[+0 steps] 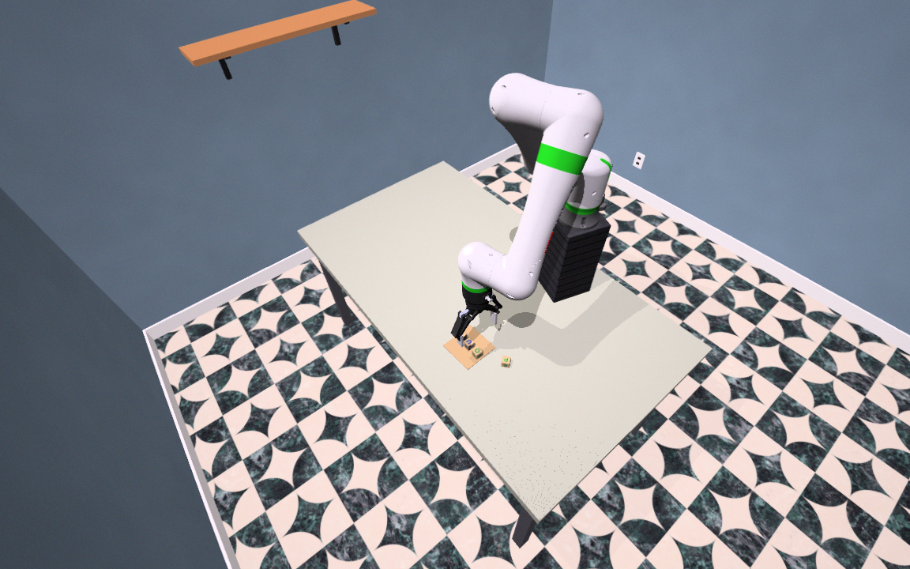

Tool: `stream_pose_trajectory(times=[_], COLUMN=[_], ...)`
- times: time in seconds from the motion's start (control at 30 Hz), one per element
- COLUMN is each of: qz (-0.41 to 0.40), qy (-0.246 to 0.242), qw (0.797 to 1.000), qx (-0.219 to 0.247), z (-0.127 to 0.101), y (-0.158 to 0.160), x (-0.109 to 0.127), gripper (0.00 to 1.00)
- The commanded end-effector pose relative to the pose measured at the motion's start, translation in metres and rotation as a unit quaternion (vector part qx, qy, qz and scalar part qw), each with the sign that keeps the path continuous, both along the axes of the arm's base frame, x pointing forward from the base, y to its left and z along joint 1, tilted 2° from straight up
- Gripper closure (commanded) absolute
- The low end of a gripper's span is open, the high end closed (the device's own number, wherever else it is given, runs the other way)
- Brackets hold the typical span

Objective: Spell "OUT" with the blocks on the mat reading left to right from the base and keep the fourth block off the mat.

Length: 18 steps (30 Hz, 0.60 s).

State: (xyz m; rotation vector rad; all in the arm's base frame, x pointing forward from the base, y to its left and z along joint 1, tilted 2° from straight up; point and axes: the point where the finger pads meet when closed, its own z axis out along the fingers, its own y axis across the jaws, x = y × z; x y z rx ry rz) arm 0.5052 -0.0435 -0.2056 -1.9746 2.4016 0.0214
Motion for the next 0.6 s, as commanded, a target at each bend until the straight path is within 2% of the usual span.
stream_pose_trajectory(times=[0.0,0.1,0.33,0.57], qz=[0.000,0.000,0.000,0.000], qy=[0.000,0.000,0.000,0.000], qw=[1.000,1.000,1.000,1.000], qx=[0.000,0.000,0.000,0.000], z=[0.017,0.029,0.042,0.045], y=[-0.001,-0.001,-0.001,-0.001], x=[0.000,0.000,-0.001,-0.001], gripper=[0.00,0.00,0.00,0.00])
